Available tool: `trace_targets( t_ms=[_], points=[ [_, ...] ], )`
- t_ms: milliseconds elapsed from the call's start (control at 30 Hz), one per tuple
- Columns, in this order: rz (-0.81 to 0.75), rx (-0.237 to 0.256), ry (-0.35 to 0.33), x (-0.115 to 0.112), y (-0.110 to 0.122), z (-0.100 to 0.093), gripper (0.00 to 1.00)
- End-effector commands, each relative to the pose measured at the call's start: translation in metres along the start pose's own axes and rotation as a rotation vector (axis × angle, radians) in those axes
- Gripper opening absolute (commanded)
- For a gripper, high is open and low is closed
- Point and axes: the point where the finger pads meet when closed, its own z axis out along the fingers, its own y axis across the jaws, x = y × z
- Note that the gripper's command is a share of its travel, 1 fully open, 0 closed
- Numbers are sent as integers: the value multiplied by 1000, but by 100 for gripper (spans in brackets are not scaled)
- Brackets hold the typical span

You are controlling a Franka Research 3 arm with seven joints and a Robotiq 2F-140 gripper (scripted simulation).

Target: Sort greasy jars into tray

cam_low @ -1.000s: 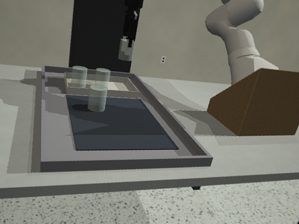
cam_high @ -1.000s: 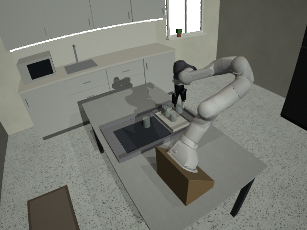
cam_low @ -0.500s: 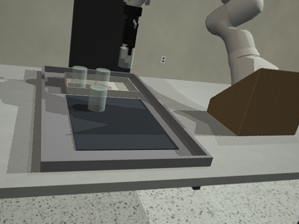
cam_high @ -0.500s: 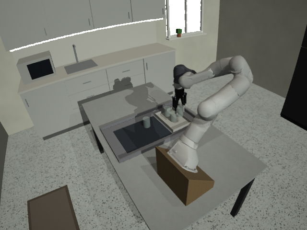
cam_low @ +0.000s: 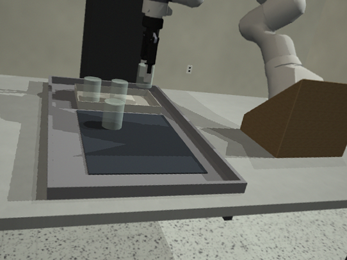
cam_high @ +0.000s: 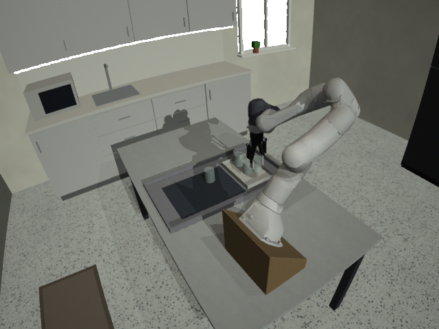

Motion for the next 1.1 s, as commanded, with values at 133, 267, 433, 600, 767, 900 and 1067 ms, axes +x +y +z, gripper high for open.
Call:
trace_targets(
  t_ms=[133,267,433,600,767,900,1067],
  points=[
    [8,-4,-16,-5,2,18,0],
    [8,-4,-16,-5,2,28,0],
    [8,-4,-16,-5,2,36,0],
    [8,-4,-16,-5,2,41,0],
    [8,-4,-16,-5,2,41,0],
    [8,-4,-16,-5,2,41,0],
    [8,-4,-16,-5,2,45,0]
  ],
)
